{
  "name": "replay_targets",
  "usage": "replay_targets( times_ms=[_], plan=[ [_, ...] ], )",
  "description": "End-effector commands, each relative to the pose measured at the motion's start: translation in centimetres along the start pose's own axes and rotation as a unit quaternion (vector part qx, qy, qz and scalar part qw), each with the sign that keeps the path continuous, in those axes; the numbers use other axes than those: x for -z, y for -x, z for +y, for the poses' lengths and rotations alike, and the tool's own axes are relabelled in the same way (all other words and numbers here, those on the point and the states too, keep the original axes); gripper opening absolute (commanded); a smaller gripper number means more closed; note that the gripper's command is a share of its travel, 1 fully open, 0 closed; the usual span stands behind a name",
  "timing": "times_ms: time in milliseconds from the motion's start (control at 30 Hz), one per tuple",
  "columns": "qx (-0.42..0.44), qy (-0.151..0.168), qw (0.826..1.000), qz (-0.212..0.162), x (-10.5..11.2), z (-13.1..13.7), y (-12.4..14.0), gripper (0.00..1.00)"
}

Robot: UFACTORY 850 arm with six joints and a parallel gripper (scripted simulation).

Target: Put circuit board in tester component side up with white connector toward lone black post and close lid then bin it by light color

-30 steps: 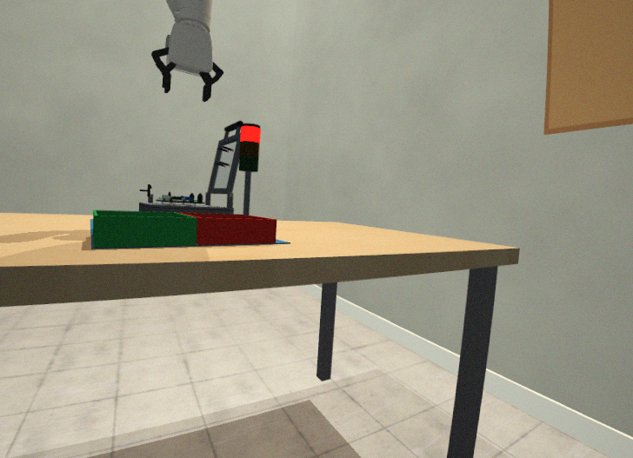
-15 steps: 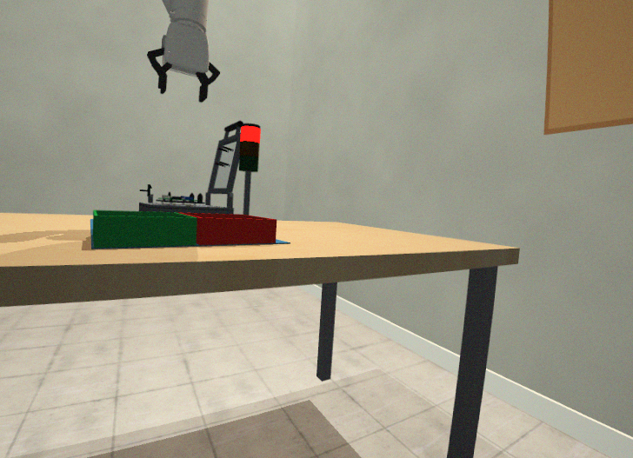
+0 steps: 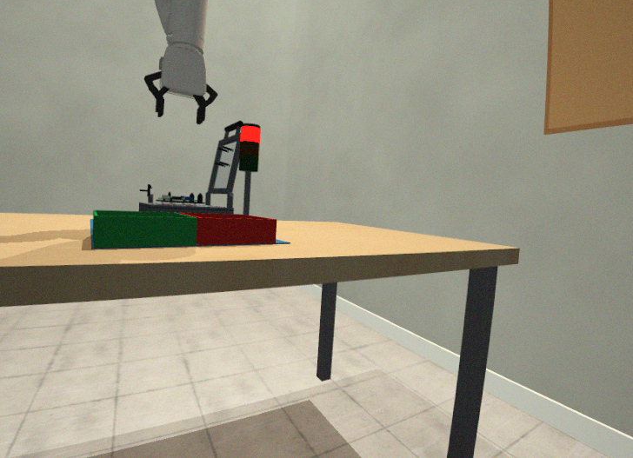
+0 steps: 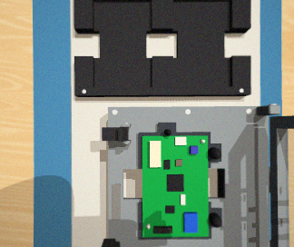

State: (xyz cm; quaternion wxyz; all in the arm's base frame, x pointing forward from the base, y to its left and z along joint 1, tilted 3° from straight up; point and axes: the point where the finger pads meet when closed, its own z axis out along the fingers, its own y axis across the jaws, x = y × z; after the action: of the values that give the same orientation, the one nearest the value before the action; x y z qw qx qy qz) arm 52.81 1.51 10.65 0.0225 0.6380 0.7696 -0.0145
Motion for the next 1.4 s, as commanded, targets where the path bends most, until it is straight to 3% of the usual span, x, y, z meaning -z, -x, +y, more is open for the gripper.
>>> replay_targets(
  times_ms=[0,400,667,1367],
  plan=[
    [0.000,0.002,1.000,-0.001,-3.0,0.3,0.1,1.00],
    [0.000,0.002,1.000,-0.001,-10.5,0.4,0.1,1.00],
    [0.000,0.002,1.000,-0.001,-12.8,0.4,0.1,1.00],
    [0.000,0.002,1.000,-0.001,-13.9,0.4,0.1,1.00]
  ],
)
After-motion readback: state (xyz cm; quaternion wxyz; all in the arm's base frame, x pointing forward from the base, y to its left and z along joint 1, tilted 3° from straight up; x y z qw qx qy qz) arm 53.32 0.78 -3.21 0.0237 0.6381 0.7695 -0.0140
